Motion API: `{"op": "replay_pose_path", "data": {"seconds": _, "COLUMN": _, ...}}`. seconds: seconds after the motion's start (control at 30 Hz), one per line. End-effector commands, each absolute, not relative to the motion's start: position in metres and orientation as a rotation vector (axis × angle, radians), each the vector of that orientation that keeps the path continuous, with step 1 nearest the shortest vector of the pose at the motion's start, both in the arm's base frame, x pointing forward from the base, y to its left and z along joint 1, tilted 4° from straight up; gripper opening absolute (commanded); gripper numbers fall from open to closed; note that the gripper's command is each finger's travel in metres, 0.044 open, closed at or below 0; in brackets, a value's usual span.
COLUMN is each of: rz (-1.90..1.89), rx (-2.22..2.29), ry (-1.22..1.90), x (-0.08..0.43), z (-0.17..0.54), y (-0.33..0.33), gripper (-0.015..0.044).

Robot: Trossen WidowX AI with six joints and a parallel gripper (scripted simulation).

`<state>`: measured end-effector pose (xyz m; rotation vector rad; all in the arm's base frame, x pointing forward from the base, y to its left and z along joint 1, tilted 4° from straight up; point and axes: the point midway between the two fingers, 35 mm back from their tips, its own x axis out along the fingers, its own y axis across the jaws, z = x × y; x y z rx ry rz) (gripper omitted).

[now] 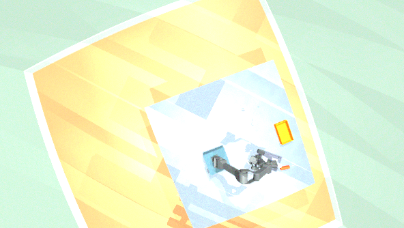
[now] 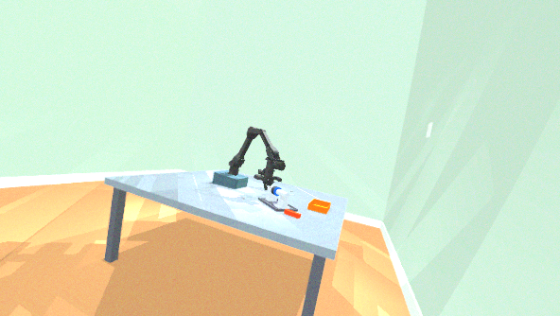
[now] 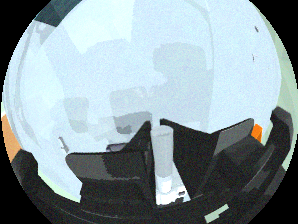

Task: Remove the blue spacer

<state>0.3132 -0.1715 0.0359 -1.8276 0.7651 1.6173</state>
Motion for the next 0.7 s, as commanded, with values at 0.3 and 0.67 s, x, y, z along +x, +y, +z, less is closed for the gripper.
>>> {"op": "replay_pose_path", "data": {"seconds": 0.3, "rz": 1.618, "rx": -1.823, "ry": 0.765, "x": 0.3118, "z": 0.0356, "y": -0.1697, "gripper": 0.0000}}
{"op": "replay_pose_path", "data": {"seconds": 0.67, "rz": 1.618, "rx": -1.823, "ry": 0.765, "x": 0.3110, "z": 0.0354, "y": -0.1689, "gripper": 0.0000}}
